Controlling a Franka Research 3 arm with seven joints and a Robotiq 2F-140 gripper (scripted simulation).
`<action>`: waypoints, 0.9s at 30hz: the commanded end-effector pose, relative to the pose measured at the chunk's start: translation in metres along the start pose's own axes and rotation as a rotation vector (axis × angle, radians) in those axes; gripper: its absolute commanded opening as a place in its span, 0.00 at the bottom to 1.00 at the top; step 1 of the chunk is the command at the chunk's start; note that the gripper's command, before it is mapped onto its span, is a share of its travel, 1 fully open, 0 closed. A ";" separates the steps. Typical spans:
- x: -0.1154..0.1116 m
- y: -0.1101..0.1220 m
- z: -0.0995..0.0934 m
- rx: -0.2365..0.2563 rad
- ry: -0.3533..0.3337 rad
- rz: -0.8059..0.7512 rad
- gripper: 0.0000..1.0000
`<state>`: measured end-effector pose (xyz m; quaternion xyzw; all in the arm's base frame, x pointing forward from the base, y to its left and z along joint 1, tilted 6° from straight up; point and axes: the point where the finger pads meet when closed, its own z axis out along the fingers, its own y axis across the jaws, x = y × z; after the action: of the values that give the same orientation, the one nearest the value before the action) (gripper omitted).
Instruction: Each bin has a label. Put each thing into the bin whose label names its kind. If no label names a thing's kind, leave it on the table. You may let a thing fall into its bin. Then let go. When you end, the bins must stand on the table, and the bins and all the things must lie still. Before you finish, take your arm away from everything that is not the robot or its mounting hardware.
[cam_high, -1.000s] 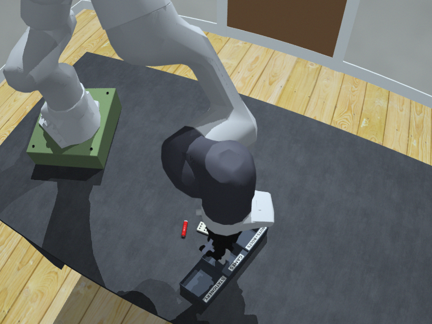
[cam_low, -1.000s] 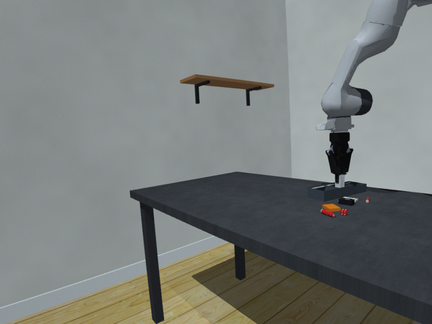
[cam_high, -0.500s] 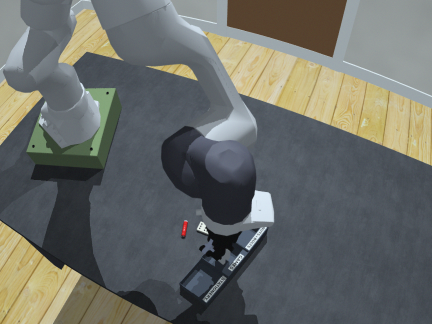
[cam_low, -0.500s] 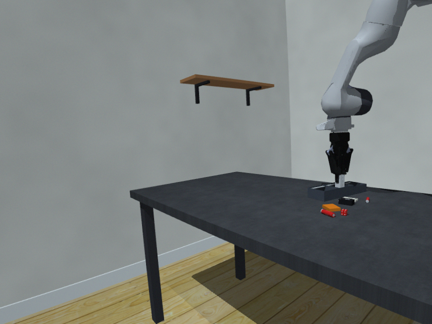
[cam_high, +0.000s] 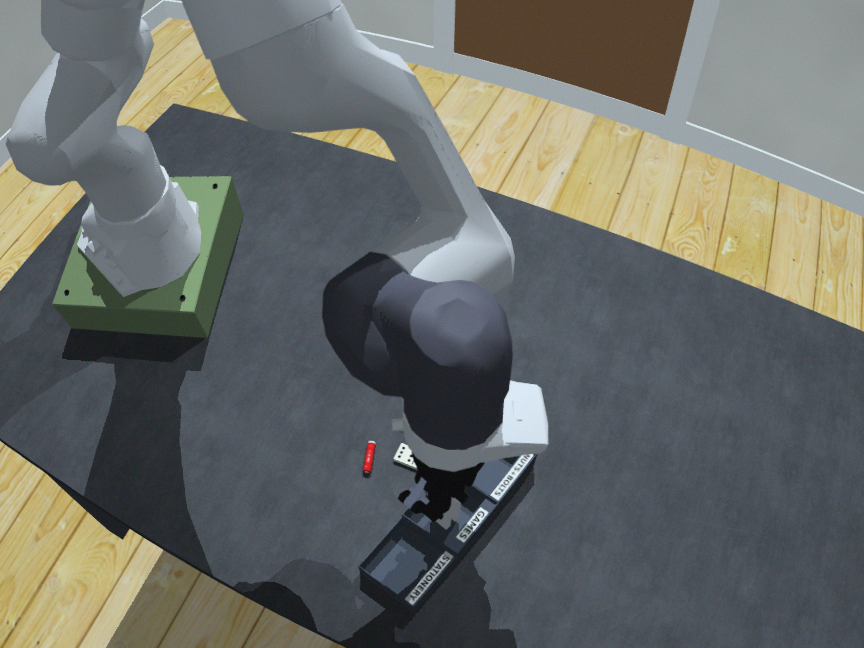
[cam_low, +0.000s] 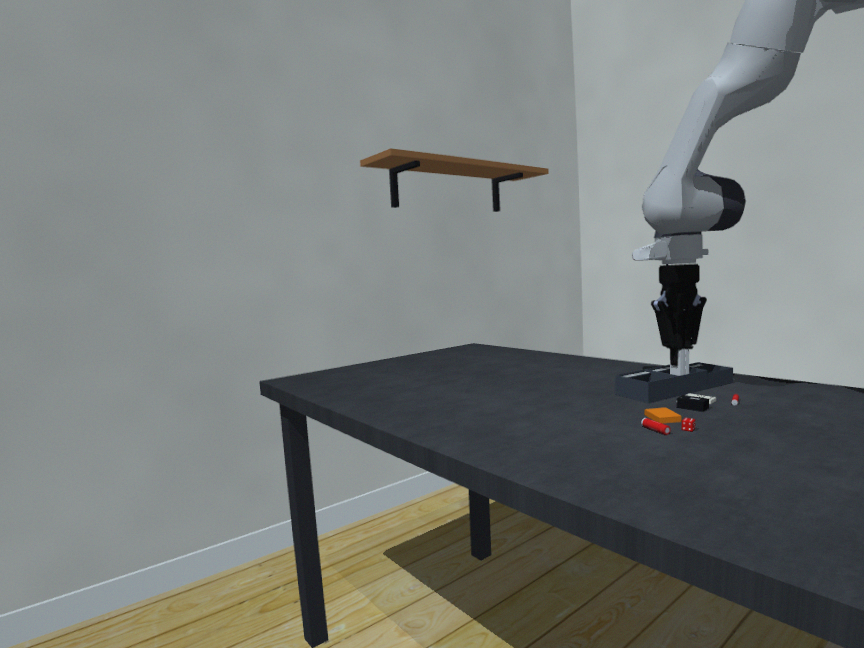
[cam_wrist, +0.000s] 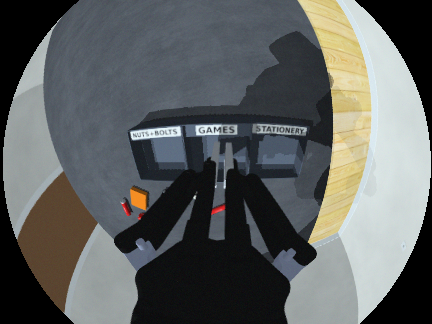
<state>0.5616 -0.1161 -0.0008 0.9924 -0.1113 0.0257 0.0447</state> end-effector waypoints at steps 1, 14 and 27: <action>0.002 0.000 -0.001 0.001 0.005 -0.003 0.05; 0.002 0.000 -0.001 0.001 0.005 -0.003 0.05; 0.002 0.000 -0.013 0.001 0.005 -0.003 0.05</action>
<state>0.5657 -0.1156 0.0096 0.9926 -0.1090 0.0315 0.0442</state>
